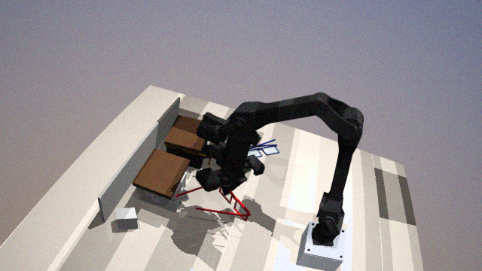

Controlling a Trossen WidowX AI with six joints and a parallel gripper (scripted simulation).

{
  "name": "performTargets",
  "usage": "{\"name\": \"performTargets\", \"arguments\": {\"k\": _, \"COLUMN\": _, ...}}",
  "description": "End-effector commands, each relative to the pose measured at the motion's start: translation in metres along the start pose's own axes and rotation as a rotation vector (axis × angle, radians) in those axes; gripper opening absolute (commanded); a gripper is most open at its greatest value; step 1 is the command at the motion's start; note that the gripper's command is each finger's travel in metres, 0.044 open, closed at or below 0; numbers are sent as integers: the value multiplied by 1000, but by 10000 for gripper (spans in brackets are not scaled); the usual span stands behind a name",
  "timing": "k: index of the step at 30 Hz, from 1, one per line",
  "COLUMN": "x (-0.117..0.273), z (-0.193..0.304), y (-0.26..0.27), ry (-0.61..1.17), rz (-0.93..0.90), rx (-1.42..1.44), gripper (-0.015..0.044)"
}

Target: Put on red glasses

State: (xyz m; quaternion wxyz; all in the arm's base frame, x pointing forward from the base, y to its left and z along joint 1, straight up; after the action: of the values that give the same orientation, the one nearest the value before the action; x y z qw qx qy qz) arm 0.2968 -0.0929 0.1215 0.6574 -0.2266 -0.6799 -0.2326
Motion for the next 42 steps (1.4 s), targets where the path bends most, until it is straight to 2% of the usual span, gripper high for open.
{"name": "performTargets", "arguments": {"k": 1, "x": 22, "z": -1, "y": 1, "ry": 2, "rz": 5, "rx": -2, "gripper": 0}}
{"name": "performTargets", "arguments": {"k": 10, "x": 29, "z": -2, "y": 12, "ry": 2, "rz": 5, "rx": -2, "gripper": 0}}
{"name": "performTargets", "arguments": {"k": 26, "x": 31, "z": 25, "y": 101, "ry": 5, "rz": -3, "rx": -3, "gripper": 0}}
{"name": "performTargets", "arguments": {"k": 42, "x": 31, "z": 80, "y": 183, "ry": 10, "rz": -11, "rx": -3, "gripper": 0}}
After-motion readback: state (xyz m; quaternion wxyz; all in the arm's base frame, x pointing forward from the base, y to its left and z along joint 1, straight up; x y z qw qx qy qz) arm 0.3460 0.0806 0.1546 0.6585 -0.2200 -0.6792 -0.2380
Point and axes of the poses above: the point midway between the two fingers, 35 mm back from their tips, its own x axis back along the fingers, its own y axis across the jaws, z = x × y, the point moved 6 cm from there along x, back along the fingers, and after that the axes turned 11 degrees about x, right-handed, at the moved point
